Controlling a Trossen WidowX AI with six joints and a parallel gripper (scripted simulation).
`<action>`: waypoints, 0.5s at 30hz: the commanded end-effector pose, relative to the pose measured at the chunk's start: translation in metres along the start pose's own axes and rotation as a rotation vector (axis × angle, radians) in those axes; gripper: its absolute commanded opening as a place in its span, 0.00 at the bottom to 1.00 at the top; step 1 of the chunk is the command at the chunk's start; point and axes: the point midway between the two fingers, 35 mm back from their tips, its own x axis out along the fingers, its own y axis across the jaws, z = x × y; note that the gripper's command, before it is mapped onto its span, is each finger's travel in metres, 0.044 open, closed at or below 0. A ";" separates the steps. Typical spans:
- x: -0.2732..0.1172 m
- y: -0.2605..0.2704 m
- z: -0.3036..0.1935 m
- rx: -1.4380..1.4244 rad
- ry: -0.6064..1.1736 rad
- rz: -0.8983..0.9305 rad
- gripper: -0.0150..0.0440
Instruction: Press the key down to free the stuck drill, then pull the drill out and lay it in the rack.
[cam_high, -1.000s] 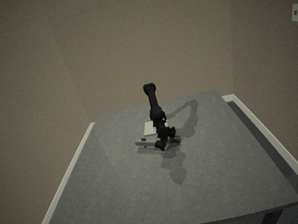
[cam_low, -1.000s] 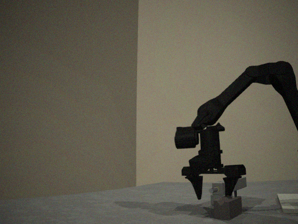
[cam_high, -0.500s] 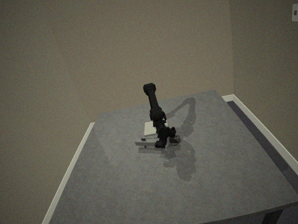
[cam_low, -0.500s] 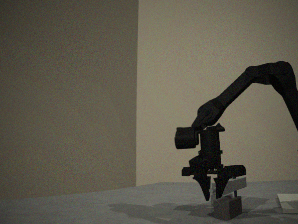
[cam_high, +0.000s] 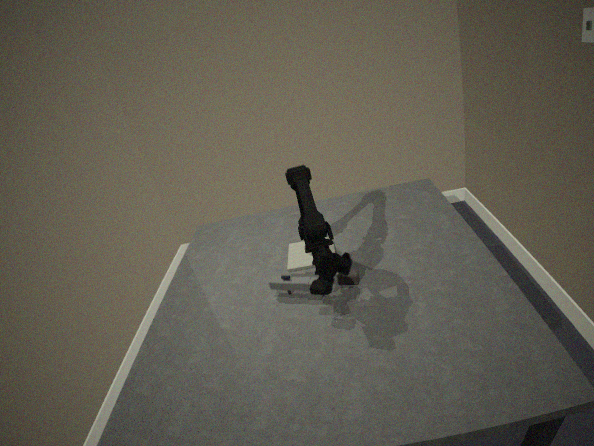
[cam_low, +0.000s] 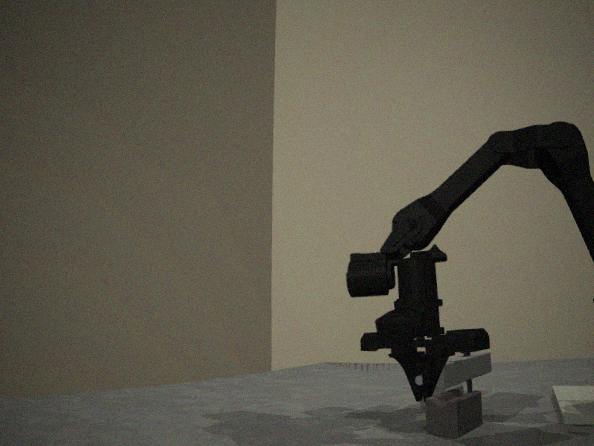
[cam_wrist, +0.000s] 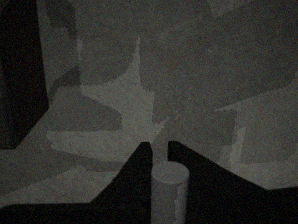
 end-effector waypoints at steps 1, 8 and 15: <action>0.000 0.000 0.005 0.002 -0.002 0.004 0.25; 0.000 0.000 0.015 0.002 -0.002 0.004 0.25; 0.000 0.000 0.025 0.002 -0.003 0.004 0.25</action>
